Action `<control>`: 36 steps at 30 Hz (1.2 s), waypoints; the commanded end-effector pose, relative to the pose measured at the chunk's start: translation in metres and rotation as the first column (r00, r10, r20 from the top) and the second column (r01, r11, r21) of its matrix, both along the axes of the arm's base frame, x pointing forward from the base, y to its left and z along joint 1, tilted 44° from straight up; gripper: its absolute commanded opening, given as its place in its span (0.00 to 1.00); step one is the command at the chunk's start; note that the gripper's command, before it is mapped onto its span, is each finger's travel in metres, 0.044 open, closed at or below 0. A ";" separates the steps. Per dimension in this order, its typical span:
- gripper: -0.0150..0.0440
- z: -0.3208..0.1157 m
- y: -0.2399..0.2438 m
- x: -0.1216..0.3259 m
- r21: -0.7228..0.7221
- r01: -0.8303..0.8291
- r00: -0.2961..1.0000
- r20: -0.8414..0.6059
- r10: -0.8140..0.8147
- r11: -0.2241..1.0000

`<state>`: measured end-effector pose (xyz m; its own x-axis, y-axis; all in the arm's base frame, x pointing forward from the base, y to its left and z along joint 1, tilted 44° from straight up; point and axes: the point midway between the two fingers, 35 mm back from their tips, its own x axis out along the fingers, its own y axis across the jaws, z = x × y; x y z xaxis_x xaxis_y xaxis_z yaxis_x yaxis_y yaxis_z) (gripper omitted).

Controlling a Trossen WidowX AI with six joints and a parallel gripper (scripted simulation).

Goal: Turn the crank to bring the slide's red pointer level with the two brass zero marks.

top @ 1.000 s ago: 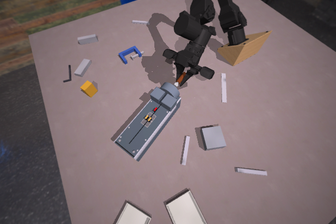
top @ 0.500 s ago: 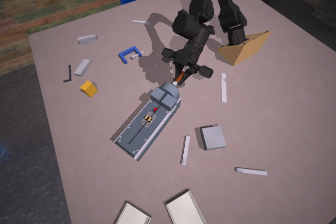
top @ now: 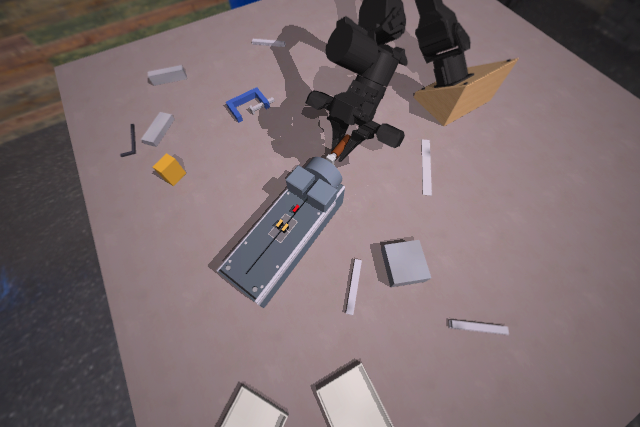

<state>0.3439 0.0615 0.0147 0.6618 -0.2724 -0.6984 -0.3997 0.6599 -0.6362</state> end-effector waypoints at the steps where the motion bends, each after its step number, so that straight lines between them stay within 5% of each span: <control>1: 0.25 0.007 -0.006 0.003 -0.005 0.017 1.000 0.019 -0.017 1.000; 36: 0.25 0.009 -0.012 0.006 -0.006 0.017 1.000 0.019 -0.017 1.000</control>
